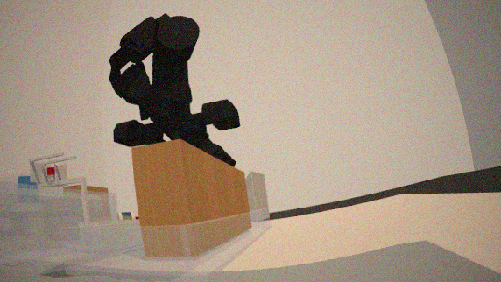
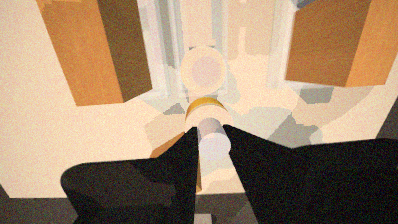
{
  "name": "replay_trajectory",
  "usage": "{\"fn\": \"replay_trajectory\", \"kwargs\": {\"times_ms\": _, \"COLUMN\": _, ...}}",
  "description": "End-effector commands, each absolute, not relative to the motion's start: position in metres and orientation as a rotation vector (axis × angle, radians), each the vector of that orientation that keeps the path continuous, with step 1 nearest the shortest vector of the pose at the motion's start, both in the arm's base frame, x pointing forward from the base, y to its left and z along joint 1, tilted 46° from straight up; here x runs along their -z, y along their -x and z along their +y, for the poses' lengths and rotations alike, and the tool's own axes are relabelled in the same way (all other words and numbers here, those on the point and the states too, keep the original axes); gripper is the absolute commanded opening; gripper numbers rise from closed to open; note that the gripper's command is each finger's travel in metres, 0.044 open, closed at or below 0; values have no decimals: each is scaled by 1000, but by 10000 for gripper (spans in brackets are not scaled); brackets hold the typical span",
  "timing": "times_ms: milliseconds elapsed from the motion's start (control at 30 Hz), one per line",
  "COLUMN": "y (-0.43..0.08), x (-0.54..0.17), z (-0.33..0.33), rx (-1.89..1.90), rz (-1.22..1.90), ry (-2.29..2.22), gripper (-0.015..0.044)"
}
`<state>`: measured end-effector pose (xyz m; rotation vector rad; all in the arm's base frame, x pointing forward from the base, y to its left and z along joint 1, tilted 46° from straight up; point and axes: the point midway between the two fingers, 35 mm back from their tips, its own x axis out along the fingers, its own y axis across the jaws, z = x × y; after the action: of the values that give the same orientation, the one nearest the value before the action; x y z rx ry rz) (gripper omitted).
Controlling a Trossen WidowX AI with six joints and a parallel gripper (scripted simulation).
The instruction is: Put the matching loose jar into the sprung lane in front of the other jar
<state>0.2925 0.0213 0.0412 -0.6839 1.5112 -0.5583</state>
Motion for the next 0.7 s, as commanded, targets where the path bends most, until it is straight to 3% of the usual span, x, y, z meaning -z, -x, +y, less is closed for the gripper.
{"fn": "replay_trajectory", "kwargs": {"times_ms": 0, "y": -294, "x": -40, "z": 21, "rx": 556, "rz": 1514, "ry": 692, "gripper": 0}}
{"fn": "replay_trajectory", "kwargs": {"times_ms": 667, "y": -303, "x": -39, "z": 21, "rx": 556, "rz": 1513, "ry": 692, "gripper": 0}}
